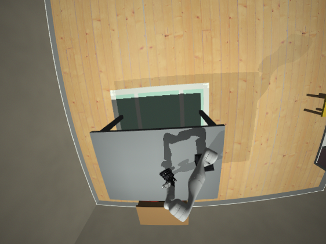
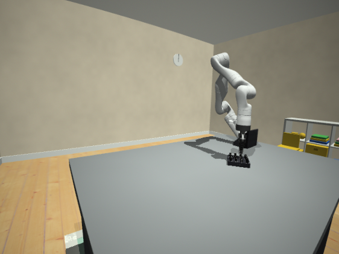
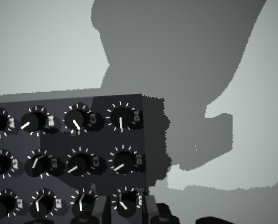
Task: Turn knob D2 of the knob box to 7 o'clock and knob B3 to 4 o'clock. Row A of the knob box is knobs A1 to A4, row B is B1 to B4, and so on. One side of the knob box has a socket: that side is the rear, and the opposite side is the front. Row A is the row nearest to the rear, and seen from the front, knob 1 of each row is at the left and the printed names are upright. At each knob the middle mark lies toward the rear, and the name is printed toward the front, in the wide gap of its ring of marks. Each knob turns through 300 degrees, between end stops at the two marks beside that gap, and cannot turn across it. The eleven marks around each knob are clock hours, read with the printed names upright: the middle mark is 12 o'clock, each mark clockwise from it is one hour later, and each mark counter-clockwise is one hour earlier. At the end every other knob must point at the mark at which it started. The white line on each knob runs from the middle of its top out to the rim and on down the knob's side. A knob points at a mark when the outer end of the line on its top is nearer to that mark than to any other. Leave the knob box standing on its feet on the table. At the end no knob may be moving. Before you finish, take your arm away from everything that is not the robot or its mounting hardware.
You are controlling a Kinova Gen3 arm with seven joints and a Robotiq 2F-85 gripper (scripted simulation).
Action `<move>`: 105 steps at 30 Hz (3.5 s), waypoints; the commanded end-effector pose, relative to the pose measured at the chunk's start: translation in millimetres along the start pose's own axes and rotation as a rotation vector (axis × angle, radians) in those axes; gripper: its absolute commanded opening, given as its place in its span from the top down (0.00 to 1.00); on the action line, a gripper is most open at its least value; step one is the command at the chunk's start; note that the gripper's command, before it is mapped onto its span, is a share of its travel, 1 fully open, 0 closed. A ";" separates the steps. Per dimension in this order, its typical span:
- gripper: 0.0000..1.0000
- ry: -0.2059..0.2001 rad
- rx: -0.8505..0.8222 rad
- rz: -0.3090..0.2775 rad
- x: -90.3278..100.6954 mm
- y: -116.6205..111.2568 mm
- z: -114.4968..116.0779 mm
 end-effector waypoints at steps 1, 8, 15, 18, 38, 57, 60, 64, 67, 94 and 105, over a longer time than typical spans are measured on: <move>0.81 -0.002 0.000 0.000 0.8 0.1 -0.4; 0.81 -0.002 0.000 0.000 -1.4 0.1 -0.4; 0.81 -0.002 0.000 0.000 -5.3 0.1 -0.4; 0.81 -0.002 0.000 0.000 -7.9 0.1 -0.4; 0.81 -0.002 0.000 0.000 -13.1 0.1 -0.4; 0.81 -0.002 0.000 0.000 -13.1 0.1 -0.4; 0.81 -0.002 0.000 0.000 -13.1 0.1 -0.4; 0.81 -0.002 0.000 0.000 -13.1 0.1 -0.4; 0.81 -0.002 0.000 0.000 -13.1 0.1 -0.4; 0.92 -0.002 0.000 0.000 -13.1 0.1 -0.4; 0.92 -0.002 0.002 0.000 -13.1 0.1 -0.4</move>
Point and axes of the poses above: the point where the finger pads meet when closed, its own x axis back along the fingers, its own z axis across the jaws, y = z × x, the point moved 7 cm from there along x, back along the fingers, and after that the axes turned 11 degrees about x, right-handed, at the moved point
